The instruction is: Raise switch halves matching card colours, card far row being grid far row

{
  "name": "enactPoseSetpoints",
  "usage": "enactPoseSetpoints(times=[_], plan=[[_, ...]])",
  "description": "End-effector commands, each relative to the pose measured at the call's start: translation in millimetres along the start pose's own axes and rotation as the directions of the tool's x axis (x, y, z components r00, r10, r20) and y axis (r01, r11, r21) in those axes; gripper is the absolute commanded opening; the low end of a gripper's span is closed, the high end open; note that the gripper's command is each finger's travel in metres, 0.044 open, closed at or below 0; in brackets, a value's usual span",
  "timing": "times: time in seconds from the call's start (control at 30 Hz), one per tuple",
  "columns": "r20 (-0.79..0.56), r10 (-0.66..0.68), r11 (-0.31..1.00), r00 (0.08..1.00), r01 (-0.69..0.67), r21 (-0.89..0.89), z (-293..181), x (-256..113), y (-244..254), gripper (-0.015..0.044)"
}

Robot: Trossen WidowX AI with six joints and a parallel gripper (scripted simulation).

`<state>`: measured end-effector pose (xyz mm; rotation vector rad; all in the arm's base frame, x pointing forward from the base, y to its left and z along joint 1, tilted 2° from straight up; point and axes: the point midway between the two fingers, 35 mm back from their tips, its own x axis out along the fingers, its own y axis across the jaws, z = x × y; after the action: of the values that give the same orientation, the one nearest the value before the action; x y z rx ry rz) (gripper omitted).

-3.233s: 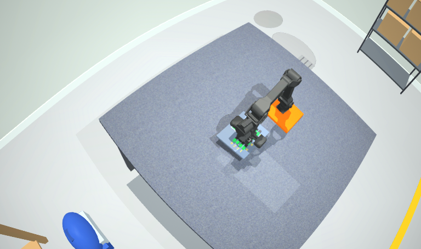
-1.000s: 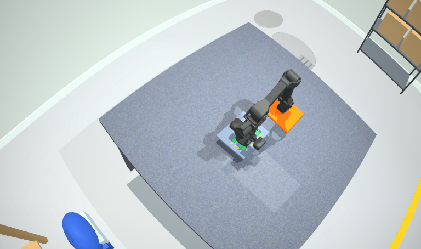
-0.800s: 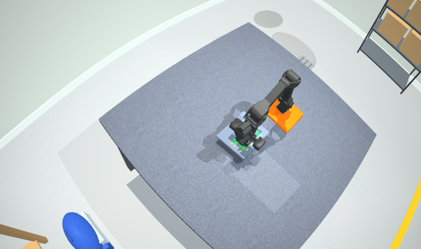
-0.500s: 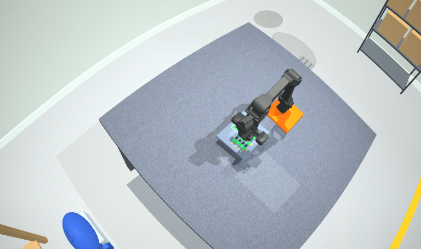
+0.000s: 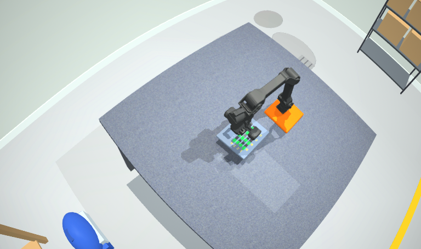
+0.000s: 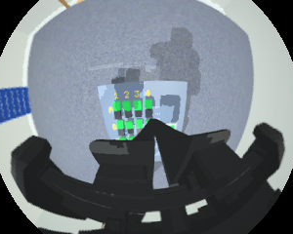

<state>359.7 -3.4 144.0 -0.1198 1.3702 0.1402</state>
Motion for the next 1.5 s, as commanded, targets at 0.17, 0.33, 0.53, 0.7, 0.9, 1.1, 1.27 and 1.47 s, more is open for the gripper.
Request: enactPoseSetpoints(times=[0.17, 0.33, 0.53, 0.7, 0.9, 1.1, 1.27, 1.47], plan=[[-0.010, 0.010, 1.000, 1.000, -0.010, -0.007, -5, 25, 2, 0.0000], [-0.010, 0.010, 1.000, 1.000, -0.010, -0.007, -6, 29, 2, 0.0000], [-0.010, 0.010, 1.000, 1.000, -0.010, -0.007, -6, 38, 2, 0.0000], [-0.010, 0.010, 1.000, 1.000, -0.010, -0.007, -6, 41, 2, 0.0000], [-0.010, 0.010, 1.000, 1.000, -0.010, -0.007, -6, 41, 2, 0.0000], [-0.010, 0.010, 1.000, 1.000, -0.010, -0.007, -6, 41, 2, 0.0000], [-0.010, 0.010, 1.000, 1.000, -0.010, -0.007, -6, 41, 2, 0.0000], [-0.010, 0.010, 1.000, 1.000, -0.010, -0.007, -6, 41, 2, 0.0000]])
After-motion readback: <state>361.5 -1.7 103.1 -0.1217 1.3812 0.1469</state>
